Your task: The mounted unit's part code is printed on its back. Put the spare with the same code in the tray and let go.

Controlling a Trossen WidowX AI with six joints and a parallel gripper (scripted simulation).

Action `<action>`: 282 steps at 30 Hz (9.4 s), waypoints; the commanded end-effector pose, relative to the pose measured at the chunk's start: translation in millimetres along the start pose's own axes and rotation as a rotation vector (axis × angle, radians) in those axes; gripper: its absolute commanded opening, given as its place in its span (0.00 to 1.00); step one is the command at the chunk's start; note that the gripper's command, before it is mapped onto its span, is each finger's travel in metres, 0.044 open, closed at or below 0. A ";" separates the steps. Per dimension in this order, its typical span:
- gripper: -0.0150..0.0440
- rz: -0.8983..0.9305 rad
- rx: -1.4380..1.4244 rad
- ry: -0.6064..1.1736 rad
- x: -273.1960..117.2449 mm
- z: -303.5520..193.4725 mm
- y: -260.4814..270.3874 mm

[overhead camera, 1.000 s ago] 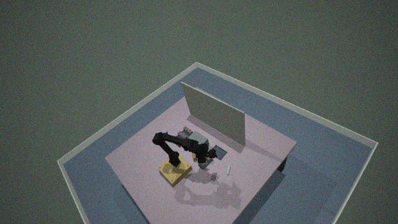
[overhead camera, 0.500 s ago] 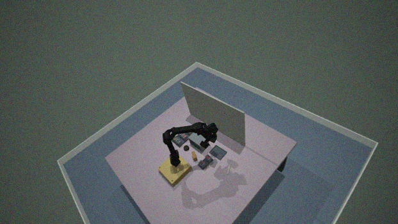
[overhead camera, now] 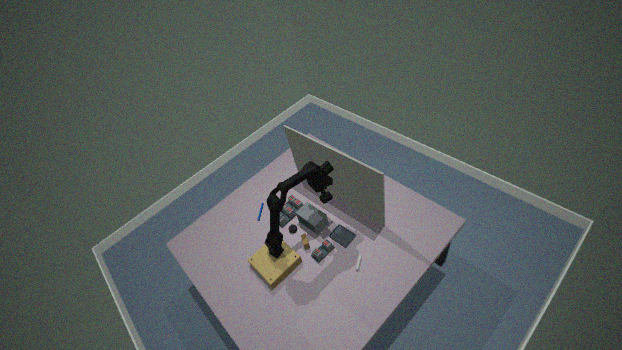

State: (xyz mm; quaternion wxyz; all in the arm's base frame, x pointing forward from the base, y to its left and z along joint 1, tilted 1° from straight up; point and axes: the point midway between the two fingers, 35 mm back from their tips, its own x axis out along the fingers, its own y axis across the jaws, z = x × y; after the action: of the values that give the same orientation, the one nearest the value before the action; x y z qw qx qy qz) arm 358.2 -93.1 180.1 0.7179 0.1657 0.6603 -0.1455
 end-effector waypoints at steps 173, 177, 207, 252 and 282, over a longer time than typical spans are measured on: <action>0.25 0.045 -1.851 0.076 92.8 -256.0 132.3; 0.25 0.045 -1.855 0.084 88.5 -255.9 131.3; 0.25 0.041 -1.813 0.048 18.6 -205.4 117.2; 0.25 0.010 -1.751 0.051 15.3 -25.1 -37.8; 0.25 0.004 -1.853 0.087 23.5 6.1 -165.6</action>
State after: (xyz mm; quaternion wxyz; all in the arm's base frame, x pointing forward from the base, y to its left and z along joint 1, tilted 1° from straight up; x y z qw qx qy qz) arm 294.7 -242.0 150.8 0.5413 -0.4638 0.5393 0.4484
